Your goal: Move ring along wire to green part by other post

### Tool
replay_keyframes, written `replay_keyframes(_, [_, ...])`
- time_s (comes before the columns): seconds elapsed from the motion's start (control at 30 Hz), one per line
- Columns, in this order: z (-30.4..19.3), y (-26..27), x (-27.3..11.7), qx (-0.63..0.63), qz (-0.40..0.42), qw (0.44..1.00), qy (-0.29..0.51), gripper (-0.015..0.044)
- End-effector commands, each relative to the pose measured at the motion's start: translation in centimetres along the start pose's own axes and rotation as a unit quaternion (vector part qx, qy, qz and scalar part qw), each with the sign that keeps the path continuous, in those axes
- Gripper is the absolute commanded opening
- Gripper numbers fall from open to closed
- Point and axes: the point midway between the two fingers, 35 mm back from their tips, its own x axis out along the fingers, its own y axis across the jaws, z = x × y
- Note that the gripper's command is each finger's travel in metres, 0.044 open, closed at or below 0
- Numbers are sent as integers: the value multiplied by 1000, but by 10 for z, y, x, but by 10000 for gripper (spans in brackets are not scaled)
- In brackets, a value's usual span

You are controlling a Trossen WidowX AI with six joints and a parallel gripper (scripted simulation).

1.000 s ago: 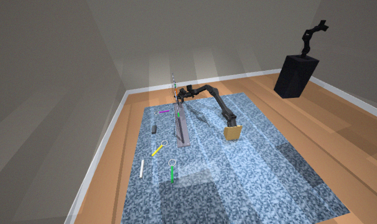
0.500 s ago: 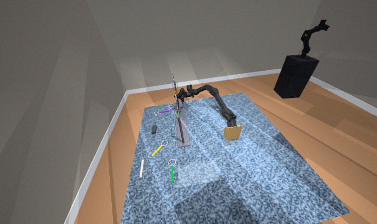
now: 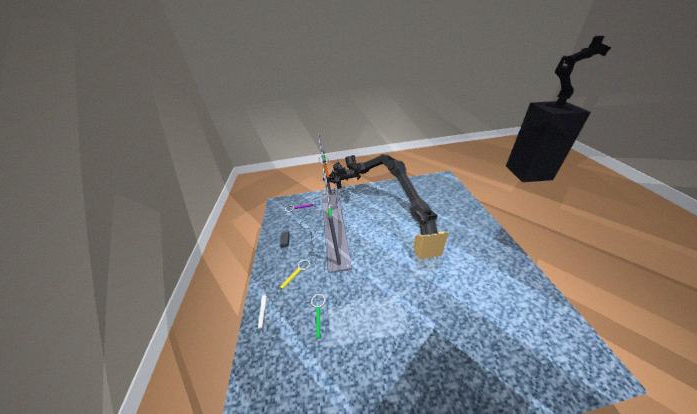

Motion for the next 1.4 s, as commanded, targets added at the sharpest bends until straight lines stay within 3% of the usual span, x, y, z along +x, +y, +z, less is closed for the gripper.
replay_keyframes(0.0, [2, 4, -10, -3, -1, 999, 36, -150])
replay_keyframes(0.7, [13, 29, -56, 12, 4, 975, 223, -150])
replay_keyframes(1.37, [16, 72, -56, 115, 37, 967, 223, -150])
